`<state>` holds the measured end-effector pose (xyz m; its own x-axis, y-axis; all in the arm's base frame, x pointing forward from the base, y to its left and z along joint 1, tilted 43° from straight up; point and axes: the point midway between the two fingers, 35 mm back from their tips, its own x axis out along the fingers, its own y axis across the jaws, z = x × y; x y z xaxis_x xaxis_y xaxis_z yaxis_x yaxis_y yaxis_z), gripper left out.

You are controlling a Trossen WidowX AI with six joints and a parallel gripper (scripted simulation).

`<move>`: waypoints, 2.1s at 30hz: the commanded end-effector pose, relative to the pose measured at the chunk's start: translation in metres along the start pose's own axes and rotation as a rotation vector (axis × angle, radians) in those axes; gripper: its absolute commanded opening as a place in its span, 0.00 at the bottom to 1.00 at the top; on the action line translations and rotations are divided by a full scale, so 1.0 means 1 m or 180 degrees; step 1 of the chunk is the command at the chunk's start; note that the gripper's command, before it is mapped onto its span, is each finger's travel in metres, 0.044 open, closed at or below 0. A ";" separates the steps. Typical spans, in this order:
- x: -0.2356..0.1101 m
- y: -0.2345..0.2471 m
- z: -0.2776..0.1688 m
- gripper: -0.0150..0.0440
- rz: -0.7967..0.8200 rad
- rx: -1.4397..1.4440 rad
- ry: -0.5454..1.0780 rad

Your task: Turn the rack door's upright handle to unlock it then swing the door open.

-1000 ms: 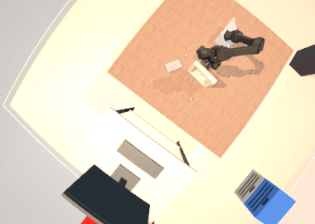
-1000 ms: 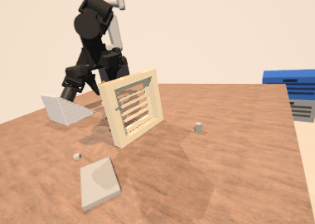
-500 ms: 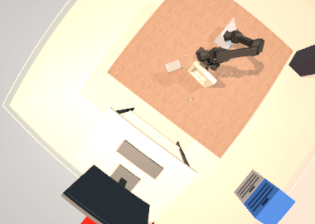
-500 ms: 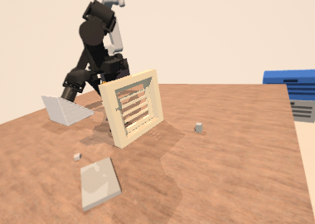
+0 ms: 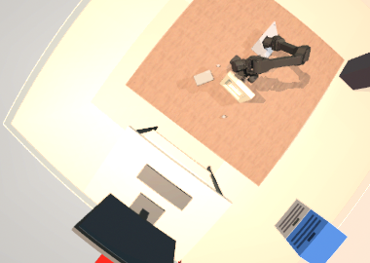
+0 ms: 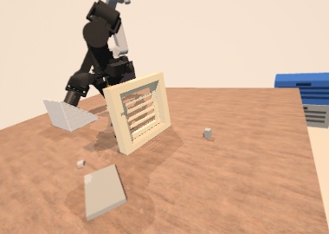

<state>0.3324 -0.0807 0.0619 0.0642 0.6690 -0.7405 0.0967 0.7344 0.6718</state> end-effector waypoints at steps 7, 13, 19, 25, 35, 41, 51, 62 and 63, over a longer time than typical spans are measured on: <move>0.000 0.000 -0.001 0.27 -0.0008 0.0718 0.0003; 0.000 0.000 -0.001 0.27 -0.0009 0.1660 0.0002; 0.000 0.000 -0.001 0.27 -0.0009 0.2601 0.0001; 0.000 0.000 -0.001 0.27 -0.0010 0.3542 -0.0001; 0.000 0.000 -0.001 0.27 -0.0010 0.5111 -0.0003; 0.000 0.000 -0.001 0.27 -0.0009 0.6024 -0.0004; 0.000 0.000 -0.001 0.36 -0.0009 0.6127 -0.0004; 0.000 0.000 -0.001 0.74 -0.0009 0.6023 -0.0004; 0.000 0.000 -0.001 0.74 -0.0009 0.5893 -0.0004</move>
<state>0.3310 -0.0809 0.0616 0.0595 0.6671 -0.7426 0.9069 -0.3469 -0.2390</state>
